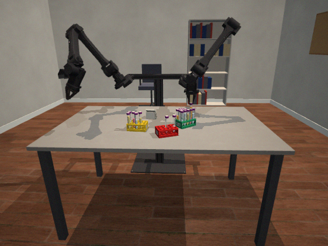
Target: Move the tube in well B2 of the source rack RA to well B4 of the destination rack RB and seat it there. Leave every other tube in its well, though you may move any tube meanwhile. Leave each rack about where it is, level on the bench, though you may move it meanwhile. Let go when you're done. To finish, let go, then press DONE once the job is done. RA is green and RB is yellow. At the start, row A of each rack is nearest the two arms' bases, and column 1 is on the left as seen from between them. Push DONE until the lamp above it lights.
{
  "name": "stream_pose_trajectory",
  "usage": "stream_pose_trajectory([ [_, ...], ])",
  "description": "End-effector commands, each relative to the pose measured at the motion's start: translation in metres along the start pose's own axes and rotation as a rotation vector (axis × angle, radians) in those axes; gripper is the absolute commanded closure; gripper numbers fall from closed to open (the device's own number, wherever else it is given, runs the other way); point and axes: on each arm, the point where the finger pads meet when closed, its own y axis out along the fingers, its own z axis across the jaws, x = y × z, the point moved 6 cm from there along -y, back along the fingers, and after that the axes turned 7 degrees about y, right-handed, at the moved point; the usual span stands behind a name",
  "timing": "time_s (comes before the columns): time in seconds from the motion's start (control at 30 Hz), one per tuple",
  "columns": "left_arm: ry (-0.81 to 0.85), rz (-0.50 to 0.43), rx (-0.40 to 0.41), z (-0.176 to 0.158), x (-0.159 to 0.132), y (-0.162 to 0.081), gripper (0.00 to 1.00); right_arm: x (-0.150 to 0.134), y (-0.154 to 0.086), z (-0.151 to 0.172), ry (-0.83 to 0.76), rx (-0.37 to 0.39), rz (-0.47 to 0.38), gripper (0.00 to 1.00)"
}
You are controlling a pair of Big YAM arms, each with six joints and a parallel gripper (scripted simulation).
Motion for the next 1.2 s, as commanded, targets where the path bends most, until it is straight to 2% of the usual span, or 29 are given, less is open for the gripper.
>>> stream_pose_trajectory([
  [0.0, 0.012, 0.013, -0.002, 0.0, -0.003, 0.008, 1.0, 0.008, -0.005, 0.009, 0.024, 0.016, -0.004, 0.7],
  [0.93, 0.012, 0.014, -0.001, 0.001, -0.005, 0.02, 1.0, 0.008, -0.005, 0.009, 0.024, 0.016, -0.004, 0.7],
  [1.17, 0.005, -0.006, 0.001, 0.002, 0.003, 0.015, 1.0, 0.008, -0.005, 0.009, 0.024, 0.016, -0.004, 0.7],
])
